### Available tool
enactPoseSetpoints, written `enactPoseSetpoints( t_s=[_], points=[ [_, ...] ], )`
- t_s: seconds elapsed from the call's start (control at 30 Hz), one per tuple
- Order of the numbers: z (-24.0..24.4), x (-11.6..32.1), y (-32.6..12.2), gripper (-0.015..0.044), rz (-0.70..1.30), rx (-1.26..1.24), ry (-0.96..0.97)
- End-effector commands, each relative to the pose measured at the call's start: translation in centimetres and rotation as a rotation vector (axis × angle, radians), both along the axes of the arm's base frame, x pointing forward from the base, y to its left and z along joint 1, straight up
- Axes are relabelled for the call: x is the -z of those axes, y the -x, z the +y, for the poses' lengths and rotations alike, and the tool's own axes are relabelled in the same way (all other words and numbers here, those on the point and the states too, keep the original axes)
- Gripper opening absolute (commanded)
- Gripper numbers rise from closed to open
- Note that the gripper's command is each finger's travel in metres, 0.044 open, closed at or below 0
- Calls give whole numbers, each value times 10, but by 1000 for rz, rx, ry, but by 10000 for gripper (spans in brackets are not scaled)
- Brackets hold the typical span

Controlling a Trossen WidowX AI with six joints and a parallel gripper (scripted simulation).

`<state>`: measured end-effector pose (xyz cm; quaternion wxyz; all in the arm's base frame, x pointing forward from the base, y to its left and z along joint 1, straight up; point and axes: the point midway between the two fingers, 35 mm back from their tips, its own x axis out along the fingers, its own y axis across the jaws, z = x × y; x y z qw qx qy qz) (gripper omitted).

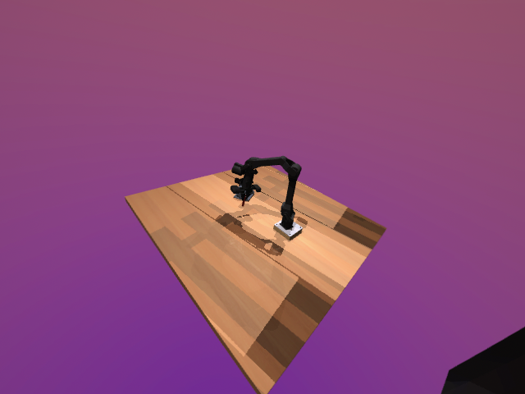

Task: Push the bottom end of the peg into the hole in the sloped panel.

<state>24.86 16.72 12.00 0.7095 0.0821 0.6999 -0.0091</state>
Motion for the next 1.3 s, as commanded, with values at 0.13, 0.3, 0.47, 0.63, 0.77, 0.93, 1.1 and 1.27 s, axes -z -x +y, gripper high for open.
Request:
enactPoseSetpoints(
  t_s=[0.13,0.3,0.47,0.63,0.77,0.93,1.1,1.27],
  points=[
    [-6,3,-5,0,13,100,-33],
    [-10,4,-8,0,17,159,-53],
    [-14,4,-12,0,21,217,-72],
    [-18,5,-15,0,25,275,-92],
    [-21,5,-18,0,29,321,-108],
    [-25,6,-22,0,33,379,-129],
    [-30,6,-25,0,38,436,-149],
    [-34,7,-28,0,43,493,-170]
  ],
)
